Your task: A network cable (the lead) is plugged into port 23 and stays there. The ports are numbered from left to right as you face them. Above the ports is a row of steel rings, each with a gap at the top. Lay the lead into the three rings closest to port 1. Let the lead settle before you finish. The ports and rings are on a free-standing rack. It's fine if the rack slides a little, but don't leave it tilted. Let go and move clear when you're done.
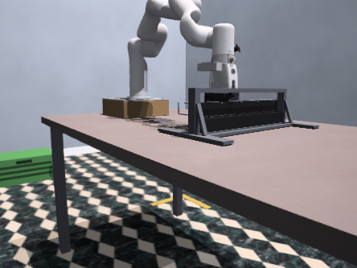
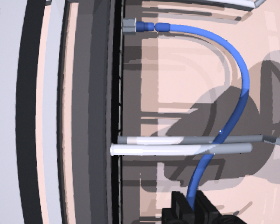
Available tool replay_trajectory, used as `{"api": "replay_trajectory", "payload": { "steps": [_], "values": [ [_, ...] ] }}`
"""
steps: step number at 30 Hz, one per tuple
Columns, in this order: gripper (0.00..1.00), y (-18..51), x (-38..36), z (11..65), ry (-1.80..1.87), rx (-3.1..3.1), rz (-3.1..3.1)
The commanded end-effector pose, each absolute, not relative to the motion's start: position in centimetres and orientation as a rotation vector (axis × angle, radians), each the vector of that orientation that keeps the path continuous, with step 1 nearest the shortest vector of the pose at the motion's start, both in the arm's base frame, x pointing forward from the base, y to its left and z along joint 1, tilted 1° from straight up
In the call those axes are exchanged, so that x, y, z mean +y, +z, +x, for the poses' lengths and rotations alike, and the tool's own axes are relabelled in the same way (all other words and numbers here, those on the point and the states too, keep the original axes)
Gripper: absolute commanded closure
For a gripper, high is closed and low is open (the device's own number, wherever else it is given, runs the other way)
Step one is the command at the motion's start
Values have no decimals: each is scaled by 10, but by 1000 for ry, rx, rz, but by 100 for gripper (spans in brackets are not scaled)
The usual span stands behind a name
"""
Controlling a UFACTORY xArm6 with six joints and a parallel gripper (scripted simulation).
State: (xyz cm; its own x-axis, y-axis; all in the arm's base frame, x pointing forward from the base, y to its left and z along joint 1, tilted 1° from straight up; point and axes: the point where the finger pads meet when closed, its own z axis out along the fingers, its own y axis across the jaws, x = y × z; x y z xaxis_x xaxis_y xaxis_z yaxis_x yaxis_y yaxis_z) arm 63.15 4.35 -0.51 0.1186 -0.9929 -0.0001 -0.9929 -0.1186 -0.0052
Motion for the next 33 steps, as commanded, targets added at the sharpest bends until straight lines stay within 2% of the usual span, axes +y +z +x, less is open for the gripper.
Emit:
{"api": "replay_trajectory", "payload": {
  "steps": [1, 4, 5, 33],
  "values": [
    [100, -2, 44, 633, -11, 2080, -2344],
    [100, -2, 44, 633, -11, 2080, -2344],
    [67, -2, 44, 633, -11, 2080, -2344],
    [67, -2, 44, 633, -11, 2080, -2344]
  ]
}}
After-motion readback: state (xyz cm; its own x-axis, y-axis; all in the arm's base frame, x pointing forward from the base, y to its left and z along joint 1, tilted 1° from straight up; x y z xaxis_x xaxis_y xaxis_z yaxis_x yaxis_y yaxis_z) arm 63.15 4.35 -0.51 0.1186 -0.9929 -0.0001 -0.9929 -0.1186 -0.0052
